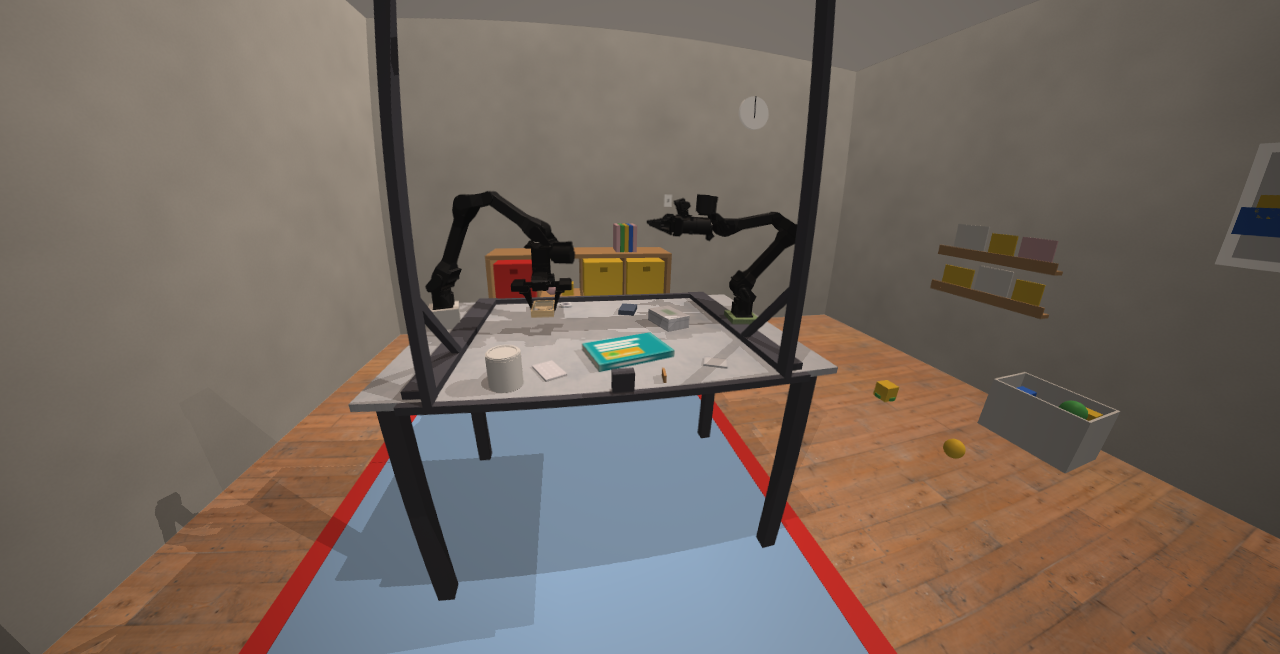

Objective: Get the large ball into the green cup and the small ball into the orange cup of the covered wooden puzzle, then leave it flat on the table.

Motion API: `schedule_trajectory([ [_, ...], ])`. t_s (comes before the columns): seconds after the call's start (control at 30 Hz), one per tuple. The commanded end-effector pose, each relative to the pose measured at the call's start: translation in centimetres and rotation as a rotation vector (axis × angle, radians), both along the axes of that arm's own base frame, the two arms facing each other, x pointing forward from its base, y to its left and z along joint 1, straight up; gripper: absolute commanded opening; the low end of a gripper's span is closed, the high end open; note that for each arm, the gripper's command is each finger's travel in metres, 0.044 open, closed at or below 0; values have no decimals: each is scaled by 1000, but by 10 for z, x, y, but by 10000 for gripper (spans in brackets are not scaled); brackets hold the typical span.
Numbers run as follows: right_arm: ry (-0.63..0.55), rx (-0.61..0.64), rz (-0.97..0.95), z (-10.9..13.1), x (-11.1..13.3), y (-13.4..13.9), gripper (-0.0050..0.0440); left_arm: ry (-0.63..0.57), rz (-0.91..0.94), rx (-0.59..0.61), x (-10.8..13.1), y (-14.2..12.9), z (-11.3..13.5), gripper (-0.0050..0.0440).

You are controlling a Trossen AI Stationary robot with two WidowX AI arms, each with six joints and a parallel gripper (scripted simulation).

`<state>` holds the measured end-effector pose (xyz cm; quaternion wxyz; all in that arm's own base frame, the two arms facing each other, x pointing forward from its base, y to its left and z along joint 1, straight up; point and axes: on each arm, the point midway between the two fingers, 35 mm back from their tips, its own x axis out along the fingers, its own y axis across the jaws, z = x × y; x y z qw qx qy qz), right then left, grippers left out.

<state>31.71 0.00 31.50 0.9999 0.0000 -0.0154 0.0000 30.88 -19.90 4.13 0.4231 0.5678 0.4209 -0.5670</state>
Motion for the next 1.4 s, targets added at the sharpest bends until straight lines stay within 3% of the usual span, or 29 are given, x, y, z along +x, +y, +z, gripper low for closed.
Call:
schedule_trajectory([
  [0.0, -19, 0, 0, 8, -1, 0, 400, -2, 0, -6, 1, 0, -5, -50],
  [0.33, -19, 0, 0, 8, -1, 0, 400, -5, 1, -7, 1, 0, -17, -50],
  [0.43, -19, 0, 0, 8, -1, 0, 400, -19, 1, -16, 4, -2, -10, -50],
  [0.57, -19, 0, 0, 8, -1, 0, 400, -3, 1, -6, 0, 1, -26, -50],
  [1.0, -19, 0, 0, 8, -1, 0, 400, -15, 3, -14, 3, -2, -32, -50],
  [1.37, -19, 0, 0, 8, -1, 0, 400, -6, 5, -8, 1, 0, -53, -50],
])
